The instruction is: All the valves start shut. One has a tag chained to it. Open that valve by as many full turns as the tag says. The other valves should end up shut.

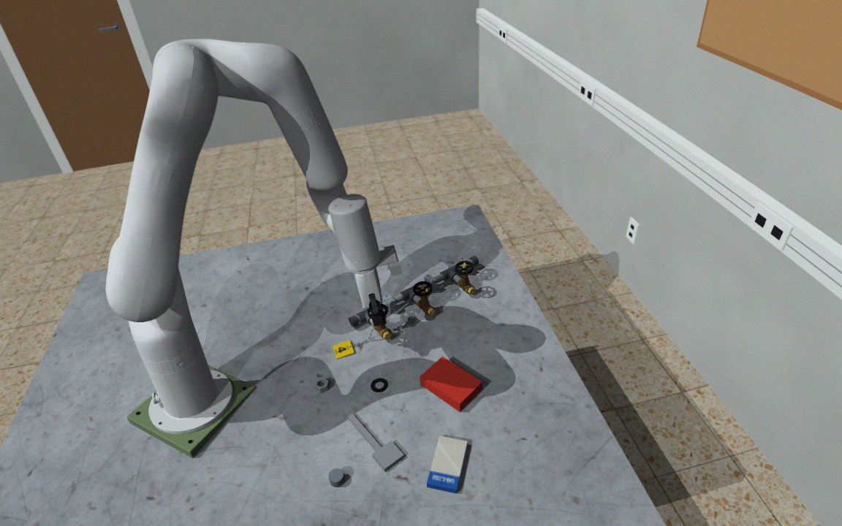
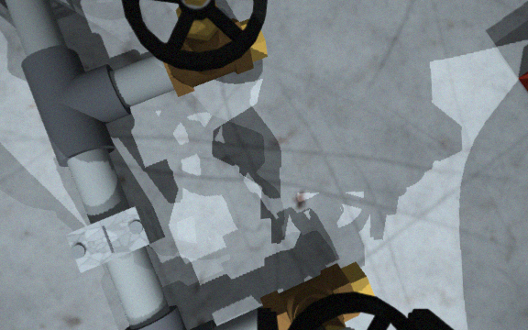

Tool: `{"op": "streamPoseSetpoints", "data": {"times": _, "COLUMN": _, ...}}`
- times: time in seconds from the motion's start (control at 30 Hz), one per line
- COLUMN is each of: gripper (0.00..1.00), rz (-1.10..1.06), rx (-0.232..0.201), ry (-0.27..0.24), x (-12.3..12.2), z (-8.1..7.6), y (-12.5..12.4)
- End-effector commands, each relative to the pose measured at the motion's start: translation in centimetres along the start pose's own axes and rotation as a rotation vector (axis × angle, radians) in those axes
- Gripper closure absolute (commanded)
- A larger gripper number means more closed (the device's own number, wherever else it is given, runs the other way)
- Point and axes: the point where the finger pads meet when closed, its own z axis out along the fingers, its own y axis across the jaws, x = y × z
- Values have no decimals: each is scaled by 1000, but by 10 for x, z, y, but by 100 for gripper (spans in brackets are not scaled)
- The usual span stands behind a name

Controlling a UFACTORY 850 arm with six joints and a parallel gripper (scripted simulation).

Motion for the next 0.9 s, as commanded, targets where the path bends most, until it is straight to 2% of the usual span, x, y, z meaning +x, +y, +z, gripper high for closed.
{"op": "streamPoseSetpoints", "data": {"times": 0.0, "gripper": 100, "rz": -235, "rx": 34, "ry": 2, "x": 1, "z": -1, "y": 0}}
{"op": "streamPoseSetpoints", "data": {"times": 0.03, "gripper": 100, "rz": -235, "rx": 34, "ry": 2, "x": 1, "z": -1, "y": 0}}
{"op": "streamPoseSetpoints", "data": {"times": 0.07, "gripper": 100, "rz": -361, "rx": 34, "ry": 7, "x": 1, "z": -1, "y": 0}}
{"op": "streamPoseSetpoints", "data": {"times": 0.53, "gripper": 100, "rz": -937, "rx": 18, "ry": 34, "x": 1, "z": -1, "y": 0}}
{"op": "streamPoseSetpoints", "data": {"times": 0.6, "gripper": 100, "rz": -937, "rx": 18, "ry": 34, "x": 1, "z": -1, "y": 0}}
{"op": "streamPoseSetpoints", "data": {"times": 0.63, "gripper": 100, "rz": -1061, "rx": 22, "ry": 38, "x": 1, "z": -1, "y": 0}}
{"op": "streamPoseSetpoints", "data": {"times": 0.87, "gripper": 100, "rz": -1329, "rx": 40, "ry": 45, "x": 1, "z": -1, "y": 0}}
